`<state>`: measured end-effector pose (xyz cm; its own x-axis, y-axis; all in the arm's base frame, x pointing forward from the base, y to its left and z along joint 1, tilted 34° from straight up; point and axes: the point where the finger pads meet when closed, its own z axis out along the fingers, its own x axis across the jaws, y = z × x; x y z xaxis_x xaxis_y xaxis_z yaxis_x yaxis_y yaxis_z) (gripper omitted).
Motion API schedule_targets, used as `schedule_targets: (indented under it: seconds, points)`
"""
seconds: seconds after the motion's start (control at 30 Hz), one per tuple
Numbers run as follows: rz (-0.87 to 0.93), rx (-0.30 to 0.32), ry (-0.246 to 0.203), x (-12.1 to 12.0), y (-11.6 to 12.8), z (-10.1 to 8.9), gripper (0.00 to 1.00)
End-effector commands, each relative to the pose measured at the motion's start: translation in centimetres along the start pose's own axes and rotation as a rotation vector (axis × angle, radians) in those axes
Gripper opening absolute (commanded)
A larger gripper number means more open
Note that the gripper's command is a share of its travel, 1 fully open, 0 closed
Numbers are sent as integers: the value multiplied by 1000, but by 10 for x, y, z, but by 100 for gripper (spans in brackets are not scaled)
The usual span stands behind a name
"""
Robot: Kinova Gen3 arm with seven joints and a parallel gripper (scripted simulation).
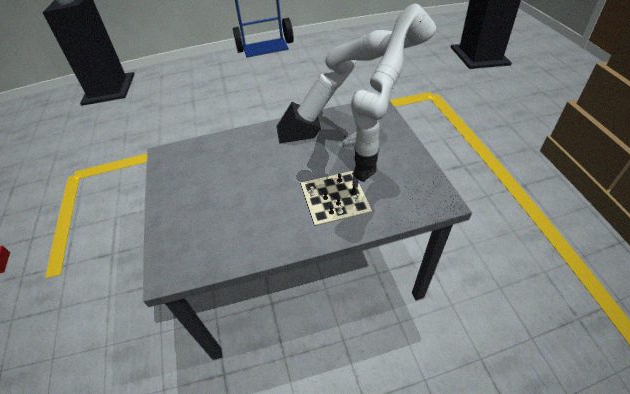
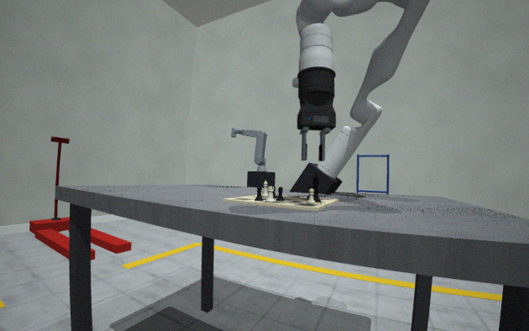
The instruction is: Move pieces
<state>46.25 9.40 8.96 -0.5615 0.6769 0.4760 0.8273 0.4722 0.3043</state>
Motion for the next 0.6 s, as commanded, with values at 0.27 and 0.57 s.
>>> schedule_targets:
  seconds: [0.27,0.57]
  points:
    - [-1,-2,-1,0,0,-1,68]
    - [-5,-2,-1,0,0,2,68]
